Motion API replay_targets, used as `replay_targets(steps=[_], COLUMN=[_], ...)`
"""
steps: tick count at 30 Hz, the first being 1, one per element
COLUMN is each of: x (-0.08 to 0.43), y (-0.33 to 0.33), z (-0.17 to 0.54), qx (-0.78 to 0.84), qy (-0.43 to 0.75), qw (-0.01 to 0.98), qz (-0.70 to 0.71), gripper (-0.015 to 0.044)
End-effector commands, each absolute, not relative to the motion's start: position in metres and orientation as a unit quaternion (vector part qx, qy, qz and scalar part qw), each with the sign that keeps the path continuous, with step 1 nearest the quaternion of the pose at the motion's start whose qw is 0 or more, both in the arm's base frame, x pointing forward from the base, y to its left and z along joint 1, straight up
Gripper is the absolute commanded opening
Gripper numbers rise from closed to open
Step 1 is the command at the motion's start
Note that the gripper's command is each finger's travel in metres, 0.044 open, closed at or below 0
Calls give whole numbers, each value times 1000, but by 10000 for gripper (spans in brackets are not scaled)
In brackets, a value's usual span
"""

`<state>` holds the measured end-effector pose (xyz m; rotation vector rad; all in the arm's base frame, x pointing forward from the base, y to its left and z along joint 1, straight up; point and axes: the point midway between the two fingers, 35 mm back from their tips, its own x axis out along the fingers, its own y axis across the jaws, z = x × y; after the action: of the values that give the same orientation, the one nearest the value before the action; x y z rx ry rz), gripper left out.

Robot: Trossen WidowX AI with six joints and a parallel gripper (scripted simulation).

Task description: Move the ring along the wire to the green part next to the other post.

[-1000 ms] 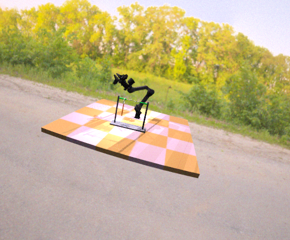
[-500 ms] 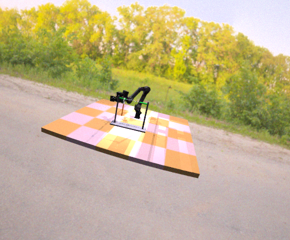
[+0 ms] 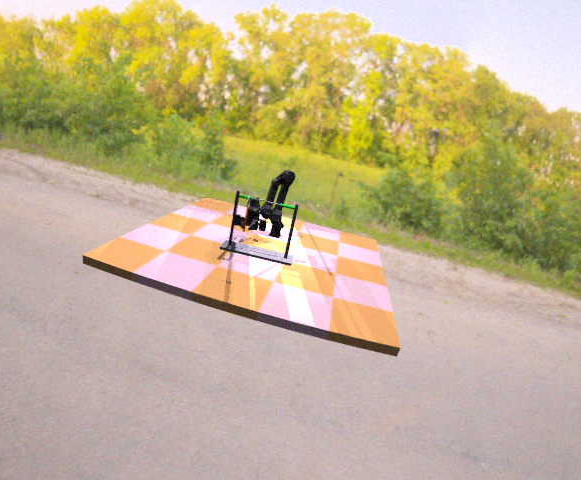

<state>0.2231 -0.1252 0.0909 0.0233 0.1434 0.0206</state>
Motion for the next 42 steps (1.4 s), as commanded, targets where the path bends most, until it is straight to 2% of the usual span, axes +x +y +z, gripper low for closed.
replay_targets(steps=[1,5,16,42], x=[221,224,271,301], y=[-116,-117,-111,-110], z=[86,88,130,132], qx=[9,7,-8,-8], qy=[75,74,38,37], qw=[997,997,999,999], qz=[25,26,36,36], gripper=[160,160,160,160])
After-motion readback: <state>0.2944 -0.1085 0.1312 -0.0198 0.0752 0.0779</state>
